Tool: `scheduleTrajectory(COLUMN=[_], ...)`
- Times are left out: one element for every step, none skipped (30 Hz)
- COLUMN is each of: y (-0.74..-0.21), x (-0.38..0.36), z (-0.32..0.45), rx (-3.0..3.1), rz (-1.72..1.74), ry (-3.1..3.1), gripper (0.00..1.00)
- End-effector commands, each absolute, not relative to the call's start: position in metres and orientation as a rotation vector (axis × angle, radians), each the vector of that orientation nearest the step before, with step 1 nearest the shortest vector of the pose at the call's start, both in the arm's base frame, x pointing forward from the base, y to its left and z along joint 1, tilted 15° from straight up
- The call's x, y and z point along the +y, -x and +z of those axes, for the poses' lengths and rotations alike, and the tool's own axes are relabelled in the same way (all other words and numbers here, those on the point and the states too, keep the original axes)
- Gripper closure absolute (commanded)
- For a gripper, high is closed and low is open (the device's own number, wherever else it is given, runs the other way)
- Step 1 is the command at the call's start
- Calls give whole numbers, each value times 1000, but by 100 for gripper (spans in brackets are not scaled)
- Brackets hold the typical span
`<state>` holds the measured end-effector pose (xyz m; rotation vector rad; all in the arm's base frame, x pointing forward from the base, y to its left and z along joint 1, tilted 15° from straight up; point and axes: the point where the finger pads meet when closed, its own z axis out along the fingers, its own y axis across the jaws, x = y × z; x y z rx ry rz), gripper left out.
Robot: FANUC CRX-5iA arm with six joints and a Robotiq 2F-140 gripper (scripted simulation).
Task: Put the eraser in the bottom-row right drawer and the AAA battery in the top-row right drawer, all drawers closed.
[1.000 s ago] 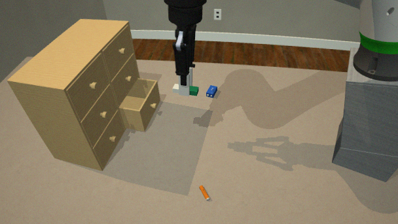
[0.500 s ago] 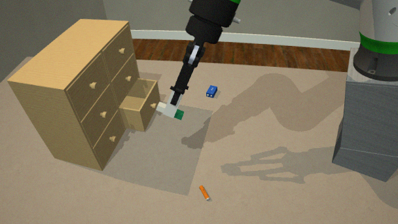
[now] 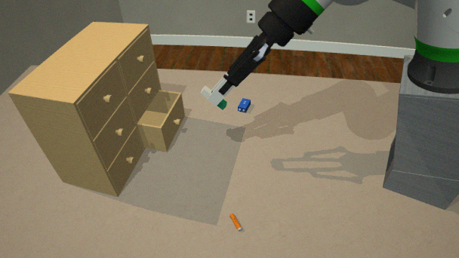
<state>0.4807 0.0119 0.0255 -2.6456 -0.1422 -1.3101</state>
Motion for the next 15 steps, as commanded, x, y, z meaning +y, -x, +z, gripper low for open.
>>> scheduleTrajectory(y=[-476, -476, -476, -476, -477, -477, -477, -478, -478, -478, -478, -479, -479, -480, -481], x=[7, 7, 7, 6, 6, 6, 6, 6, 6, 6, 6, 6, 6, 6, 6], z=[25, 25, 25, 25, 25, 25, 25, 25, 25, 25, 25, 25, 25, 25, 25], rx=[1, 9, 16, 20, 20, 20, 20, 20, 20, 20, 20, 20, 20, 20, 19], rz=[-1561, -1574, -1586, -1592, -1592, -1593, -1593, -1593, -1594, -1594, -1594, -1594, -1595, -1596, -1597], ry=[2791, 2797, 2803, 2807, 2807, 2807, 2807, 2807, 2806, 2806, 2806, 2806, 2806, 2805, 2805], gripper=[89, 89, 89, 89, 89, 89, 89, 89, 89, 89, 89, 89, 89, 89, 89])
